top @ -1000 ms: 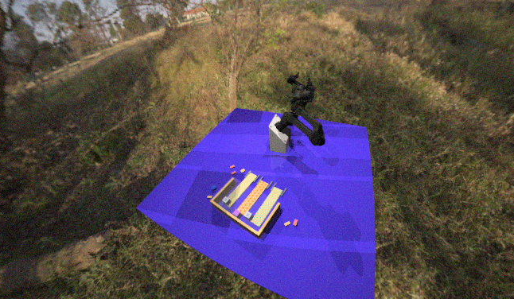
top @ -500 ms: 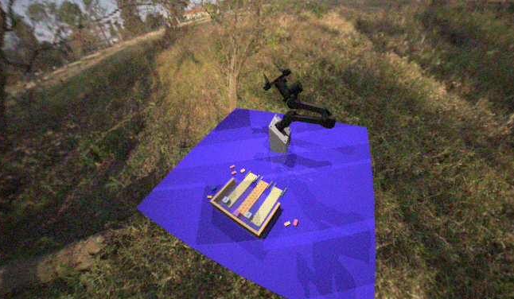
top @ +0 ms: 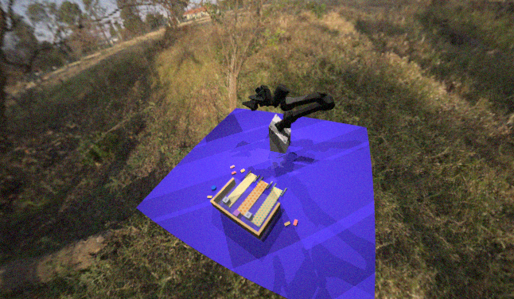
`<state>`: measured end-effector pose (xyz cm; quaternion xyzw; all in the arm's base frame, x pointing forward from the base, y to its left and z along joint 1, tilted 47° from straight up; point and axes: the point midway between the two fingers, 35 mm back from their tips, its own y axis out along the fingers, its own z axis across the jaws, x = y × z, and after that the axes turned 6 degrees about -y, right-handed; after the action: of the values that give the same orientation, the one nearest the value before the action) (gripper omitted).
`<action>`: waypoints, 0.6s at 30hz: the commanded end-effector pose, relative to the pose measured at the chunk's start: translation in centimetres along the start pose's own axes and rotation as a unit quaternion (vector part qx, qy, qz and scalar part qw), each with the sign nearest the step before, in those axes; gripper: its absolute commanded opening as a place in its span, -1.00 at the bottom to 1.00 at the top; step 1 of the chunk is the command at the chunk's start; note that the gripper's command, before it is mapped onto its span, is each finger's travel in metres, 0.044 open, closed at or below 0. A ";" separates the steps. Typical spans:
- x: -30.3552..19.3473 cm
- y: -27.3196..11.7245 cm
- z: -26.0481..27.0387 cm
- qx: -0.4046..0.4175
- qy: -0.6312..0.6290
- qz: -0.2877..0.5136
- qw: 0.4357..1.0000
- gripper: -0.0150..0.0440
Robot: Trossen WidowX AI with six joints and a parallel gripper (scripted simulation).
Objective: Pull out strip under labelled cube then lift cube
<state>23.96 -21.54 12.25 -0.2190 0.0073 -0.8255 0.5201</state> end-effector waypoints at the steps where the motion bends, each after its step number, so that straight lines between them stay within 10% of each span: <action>1: -5.6 1.6 0.4 0.017 -0.079 0.117 0.990 0.86; 18: -26.4 -2.9 0.3 0.226 -0.337 0.482 0.777 0.86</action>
<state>31.09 1.95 4.06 -0.3297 -0.2350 -0.3387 0.8493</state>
